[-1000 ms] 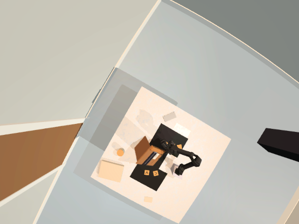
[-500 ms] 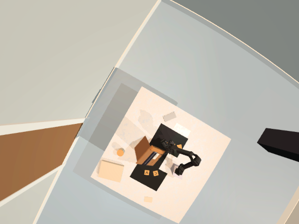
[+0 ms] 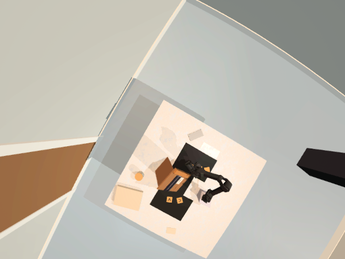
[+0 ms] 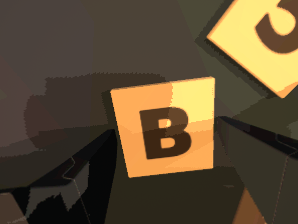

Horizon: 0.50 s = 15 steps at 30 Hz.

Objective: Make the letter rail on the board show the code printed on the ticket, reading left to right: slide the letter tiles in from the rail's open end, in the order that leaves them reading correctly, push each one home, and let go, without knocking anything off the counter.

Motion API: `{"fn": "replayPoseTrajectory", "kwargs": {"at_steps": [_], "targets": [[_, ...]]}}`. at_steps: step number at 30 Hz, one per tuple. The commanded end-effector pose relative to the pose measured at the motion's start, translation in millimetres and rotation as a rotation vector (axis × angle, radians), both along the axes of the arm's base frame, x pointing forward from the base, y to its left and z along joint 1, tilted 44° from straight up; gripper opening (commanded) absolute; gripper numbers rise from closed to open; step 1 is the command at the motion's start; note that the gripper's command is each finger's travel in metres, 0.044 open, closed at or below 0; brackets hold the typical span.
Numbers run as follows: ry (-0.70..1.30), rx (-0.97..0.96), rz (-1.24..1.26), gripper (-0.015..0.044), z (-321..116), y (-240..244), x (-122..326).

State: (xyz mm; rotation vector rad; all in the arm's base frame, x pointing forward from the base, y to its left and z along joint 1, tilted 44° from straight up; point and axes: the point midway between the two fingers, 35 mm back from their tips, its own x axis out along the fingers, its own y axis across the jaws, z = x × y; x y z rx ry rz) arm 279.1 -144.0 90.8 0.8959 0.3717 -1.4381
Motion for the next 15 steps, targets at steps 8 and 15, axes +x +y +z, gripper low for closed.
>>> {"fn": "replayPoseTrajectory", "kwargs": {"at_steps": [8, 15], "targets": [[0.001, 0.005, 0.004, 0.0221, -1.0, 0.4, 0.4], [0.002, 0.005, 0.004, 0.0057, 2.3, 2.8, -1.6]]}}
